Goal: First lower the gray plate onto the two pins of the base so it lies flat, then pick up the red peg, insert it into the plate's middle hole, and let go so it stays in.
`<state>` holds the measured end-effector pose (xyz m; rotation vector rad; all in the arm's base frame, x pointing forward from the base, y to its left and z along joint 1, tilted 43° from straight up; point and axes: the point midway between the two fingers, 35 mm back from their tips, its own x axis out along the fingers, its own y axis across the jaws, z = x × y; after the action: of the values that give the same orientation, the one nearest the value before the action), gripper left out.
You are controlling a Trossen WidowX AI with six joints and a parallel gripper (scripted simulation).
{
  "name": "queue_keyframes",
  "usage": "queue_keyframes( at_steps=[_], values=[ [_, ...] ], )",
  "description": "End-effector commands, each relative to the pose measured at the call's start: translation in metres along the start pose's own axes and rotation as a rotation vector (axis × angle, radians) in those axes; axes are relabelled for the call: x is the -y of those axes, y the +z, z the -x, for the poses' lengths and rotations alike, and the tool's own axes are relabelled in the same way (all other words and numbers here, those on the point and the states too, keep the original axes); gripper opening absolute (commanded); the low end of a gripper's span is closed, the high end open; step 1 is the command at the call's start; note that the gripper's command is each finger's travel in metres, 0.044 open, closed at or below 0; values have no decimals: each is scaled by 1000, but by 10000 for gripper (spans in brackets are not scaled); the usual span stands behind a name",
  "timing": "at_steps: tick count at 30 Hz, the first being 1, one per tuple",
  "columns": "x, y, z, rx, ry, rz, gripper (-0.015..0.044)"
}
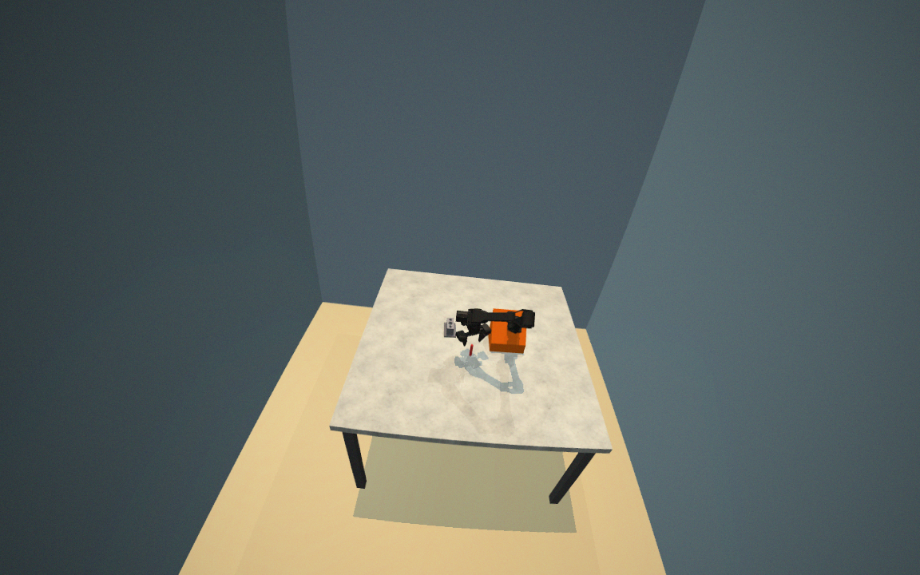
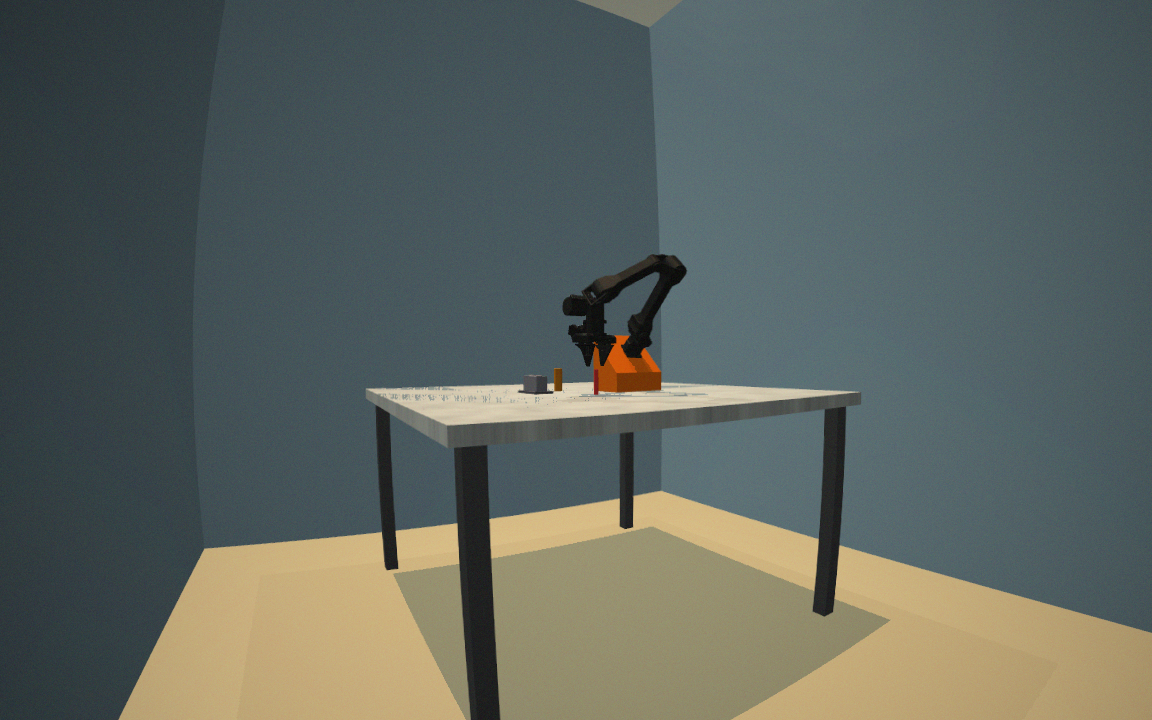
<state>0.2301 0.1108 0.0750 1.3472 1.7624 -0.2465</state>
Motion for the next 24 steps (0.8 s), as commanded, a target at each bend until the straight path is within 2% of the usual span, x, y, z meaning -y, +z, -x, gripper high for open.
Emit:
queue_keyframes(
  at_steps=[1,24],
  values=[
    [1,0,-8,-5,-4,-7,440],
    [2,-1,-44,-8,-2,-7,440]
  ],
)
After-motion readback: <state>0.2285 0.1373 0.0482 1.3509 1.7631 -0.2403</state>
